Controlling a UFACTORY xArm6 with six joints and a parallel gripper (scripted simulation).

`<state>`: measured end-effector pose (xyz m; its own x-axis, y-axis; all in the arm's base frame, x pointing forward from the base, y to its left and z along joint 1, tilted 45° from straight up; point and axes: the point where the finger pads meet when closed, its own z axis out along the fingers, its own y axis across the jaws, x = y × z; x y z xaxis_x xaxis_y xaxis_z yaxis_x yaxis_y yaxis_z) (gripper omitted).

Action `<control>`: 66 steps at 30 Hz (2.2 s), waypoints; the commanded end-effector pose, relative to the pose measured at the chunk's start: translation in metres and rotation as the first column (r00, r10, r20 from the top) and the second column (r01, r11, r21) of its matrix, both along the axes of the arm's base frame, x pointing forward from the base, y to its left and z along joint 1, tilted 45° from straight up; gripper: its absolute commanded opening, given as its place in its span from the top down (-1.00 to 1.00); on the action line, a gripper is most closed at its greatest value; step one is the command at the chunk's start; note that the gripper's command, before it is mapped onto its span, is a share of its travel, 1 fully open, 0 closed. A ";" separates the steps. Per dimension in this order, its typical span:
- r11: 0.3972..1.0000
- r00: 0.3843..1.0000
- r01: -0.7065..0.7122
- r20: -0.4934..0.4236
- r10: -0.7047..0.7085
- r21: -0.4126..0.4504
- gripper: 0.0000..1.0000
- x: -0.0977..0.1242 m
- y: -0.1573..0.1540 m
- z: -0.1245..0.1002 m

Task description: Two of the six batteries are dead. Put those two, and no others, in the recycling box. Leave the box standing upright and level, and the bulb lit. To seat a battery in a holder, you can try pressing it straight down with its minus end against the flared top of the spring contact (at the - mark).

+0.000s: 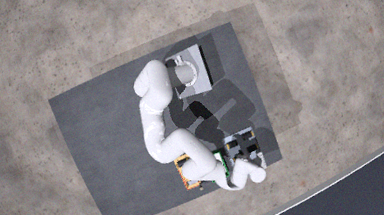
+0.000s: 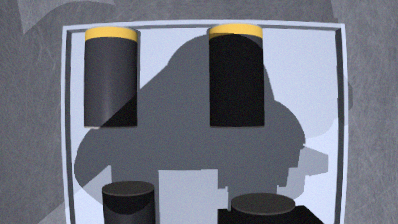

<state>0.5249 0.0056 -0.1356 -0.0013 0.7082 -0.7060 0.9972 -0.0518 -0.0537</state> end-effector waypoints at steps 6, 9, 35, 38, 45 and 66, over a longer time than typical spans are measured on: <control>1.000 1.000 -0.001 0.002 0.001 0.001 0.44 0.002 0.009 0.010; 1.000 1.000 -0.001 0.002 0.001 0.001 0.44 0.002 0.013 0.013; 1.000 1.000 -0.020 -0.017 0.020 0.003 0.44 0.007 0.064 0.065; 0.999 0.999 -0.034 -0.031 0.034 0.005 0.44 0.007 0.064 0.065; 0.998 0.995 -0.069 -0.066 0.069 0.010 0.44 0.007 0.064 0.065; 0.940 0.883 -0.328 -0.324 0.340 0.094 0.44 0.007 0.064 0.065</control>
<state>0.5308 0.0683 -0.0722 -0.3672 0.6758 -0.6392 0.9272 0.2116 -0.3089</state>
